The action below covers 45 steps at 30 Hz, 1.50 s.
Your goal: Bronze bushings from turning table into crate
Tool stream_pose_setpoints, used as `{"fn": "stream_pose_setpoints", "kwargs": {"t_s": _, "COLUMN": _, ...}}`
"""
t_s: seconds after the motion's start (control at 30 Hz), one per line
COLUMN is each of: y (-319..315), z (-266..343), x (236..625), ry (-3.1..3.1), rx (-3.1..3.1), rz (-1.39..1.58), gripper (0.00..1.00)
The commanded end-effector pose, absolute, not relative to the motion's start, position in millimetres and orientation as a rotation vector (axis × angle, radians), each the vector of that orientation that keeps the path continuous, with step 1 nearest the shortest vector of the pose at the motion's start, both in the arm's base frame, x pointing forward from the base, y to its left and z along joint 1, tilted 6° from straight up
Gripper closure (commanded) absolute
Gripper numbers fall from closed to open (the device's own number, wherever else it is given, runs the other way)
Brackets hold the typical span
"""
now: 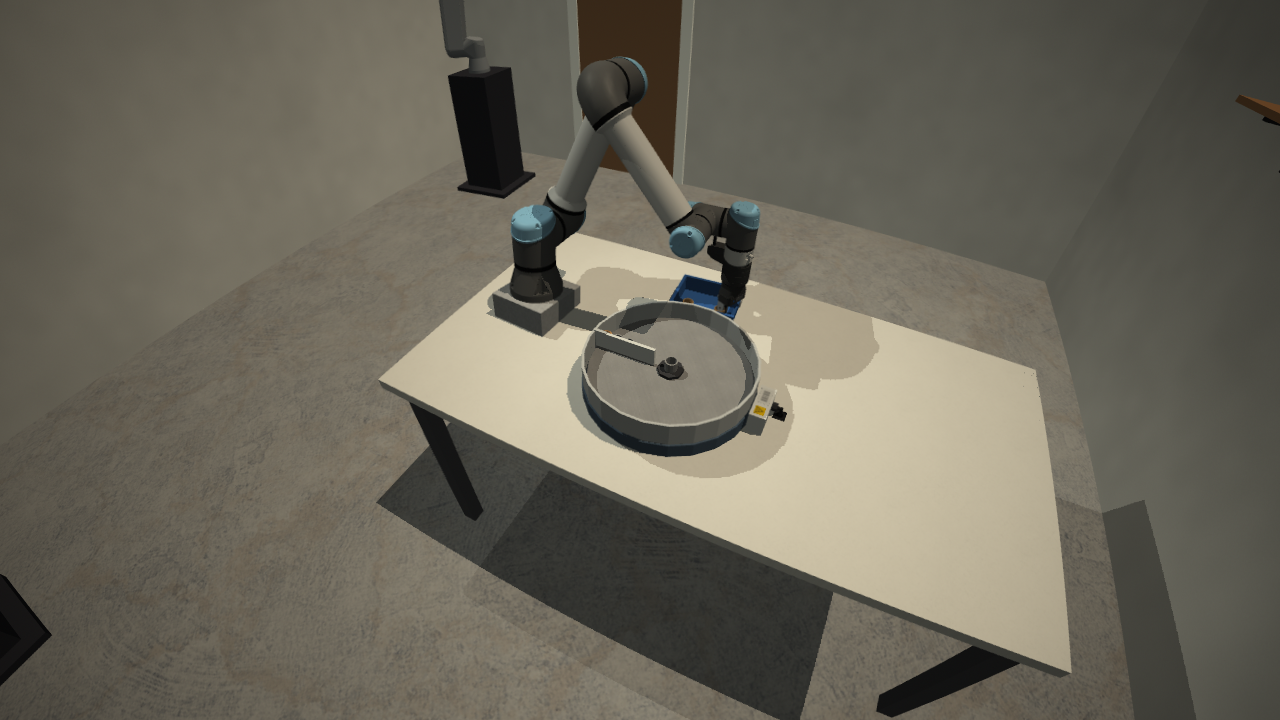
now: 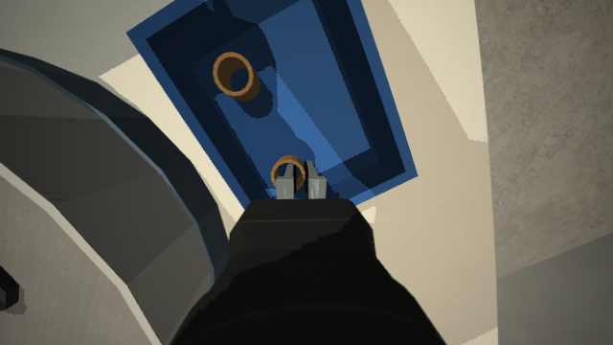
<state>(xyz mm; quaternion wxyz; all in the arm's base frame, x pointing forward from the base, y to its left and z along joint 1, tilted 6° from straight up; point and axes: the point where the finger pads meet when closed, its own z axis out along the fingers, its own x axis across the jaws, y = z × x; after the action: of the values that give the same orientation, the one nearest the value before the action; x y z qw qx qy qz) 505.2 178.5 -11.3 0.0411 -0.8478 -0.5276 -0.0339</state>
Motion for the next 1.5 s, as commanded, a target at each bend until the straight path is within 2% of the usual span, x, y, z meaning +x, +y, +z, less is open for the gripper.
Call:
{"fn": "stream_pose_setpoints", "kwargs": {"t_s": 0.0, "y": 178.5, "z": -10.7, "x": 505.7, "ry": -1.616, "rx": -2.597, "rz": -0.107, "gripper": 1.00}}
{"fn": "stream_pose_setpoints", "kwargs": {"t_s": 0.6, "y": 178.8, "z": -13.8, "x": 505.7, "ry": -1.616, "rx": -2.597, "rz": -0.107, "gripper": 1.00}}
{"fn": "stream_pose_setpoints", "kwargs": {"t_s": 0.63, "y": 178.8, "z": -13.8, "x": 505.7, "ry": -1.616, "rx": -2.597, "rz": -0.107, "gripper": 0.58}}
{"fn": "stream_pose_setpoints", "kwargs": {"t_s": 1.47, "y": 178.8, "z": -13.8, "x": 505.7, "ry": -1.616, "rx": -2.597, "rz": -0.107, "gripper": 0.58}}
